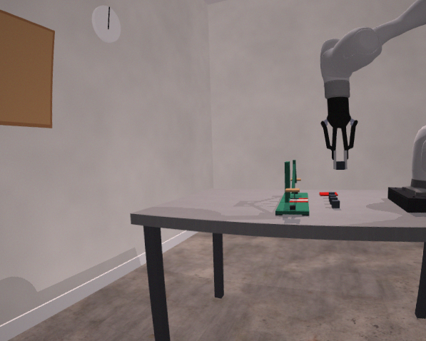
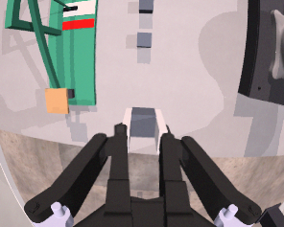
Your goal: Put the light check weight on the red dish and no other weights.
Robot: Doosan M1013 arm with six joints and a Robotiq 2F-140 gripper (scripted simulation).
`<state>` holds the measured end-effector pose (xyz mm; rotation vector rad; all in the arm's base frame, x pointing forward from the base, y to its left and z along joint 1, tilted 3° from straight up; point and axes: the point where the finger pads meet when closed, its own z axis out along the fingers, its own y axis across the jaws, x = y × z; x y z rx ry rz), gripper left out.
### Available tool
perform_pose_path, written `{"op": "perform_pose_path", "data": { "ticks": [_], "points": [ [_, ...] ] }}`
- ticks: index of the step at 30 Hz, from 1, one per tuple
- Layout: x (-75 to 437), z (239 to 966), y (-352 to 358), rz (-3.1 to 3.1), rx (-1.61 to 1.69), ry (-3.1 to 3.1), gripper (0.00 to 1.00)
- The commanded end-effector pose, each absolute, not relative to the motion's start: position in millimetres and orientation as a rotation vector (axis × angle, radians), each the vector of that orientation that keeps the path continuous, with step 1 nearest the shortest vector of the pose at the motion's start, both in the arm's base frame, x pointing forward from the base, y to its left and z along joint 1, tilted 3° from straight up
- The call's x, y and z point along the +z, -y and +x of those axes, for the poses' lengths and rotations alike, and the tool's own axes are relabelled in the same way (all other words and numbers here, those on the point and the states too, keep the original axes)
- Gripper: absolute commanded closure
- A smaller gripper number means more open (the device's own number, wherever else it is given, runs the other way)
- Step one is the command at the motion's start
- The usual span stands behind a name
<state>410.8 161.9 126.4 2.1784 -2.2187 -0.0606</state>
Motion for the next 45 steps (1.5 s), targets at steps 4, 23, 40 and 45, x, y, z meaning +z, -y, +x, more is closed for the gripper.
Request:
{"op": "perform_pose_path", "data": {
  "ticks": [4,23,40,45],
  "points": [
    [129,446,-165,2.179,-0.061,2.218,0.76],
    [119,580,-160,2.179,-0.06,2.219,0.76],
    [99,579,-160,2.179,-0.061,2.218,0.76],
    [89,579,-160,2.179,-0.061,2.218,0.76]
  ]
}}
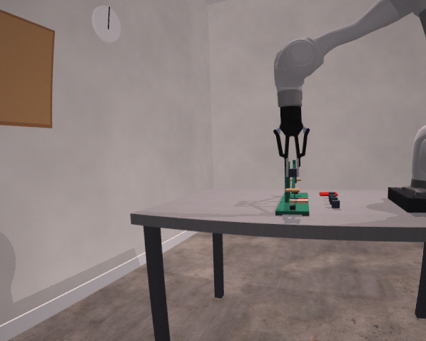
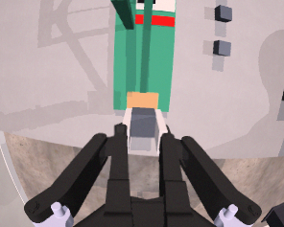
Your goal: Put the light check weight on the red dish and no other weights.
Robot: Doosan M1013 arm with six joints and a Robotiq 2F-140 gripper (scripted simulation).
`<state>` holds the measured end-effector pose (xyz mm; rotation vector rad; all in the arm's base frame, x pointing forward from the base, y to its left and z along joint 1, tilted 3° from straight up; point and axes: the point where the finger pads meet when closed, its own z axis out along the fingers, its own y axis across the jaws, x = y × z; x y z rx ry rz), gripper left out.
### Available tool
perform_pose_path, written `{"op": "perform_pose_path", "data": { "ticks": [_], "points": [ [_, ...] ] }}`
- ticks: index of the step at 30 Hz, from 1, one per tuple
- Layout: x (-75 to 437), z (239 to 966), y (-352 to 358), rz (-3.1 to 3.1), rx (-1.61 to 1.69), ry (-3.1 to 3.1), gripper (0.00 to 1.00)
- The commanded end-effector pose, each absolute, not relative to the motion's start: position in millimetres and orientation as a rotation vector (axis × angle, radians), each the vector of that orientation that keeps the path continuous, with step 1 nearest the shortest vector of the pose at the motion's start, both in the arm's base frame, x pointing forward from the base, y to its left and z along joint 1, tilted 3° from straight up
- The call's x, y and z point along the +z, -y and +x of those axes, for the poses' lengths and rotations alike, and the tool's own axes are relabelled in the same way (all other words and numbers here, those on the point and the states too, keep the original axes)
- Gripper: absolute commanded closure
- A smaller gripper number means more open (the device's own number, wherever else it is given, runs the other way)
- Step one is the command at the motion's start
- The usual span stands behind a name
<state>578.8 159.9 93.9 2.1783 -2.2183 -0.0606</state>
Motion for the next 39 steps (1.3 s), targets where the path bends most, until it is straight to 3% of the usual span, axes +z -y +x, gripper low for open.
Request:
{"op": "perform_pose_path", "data": {
  "ticks": [1,13,39],
  "points": [
    [85,578,-160,2.179,-0.061,2.218,0.76],
    [56,577,-160,2.179,-0.061,2.218,0.76],
    [54,577,-160,2.179,-0.061,2.218,0.76]
  ]
}}
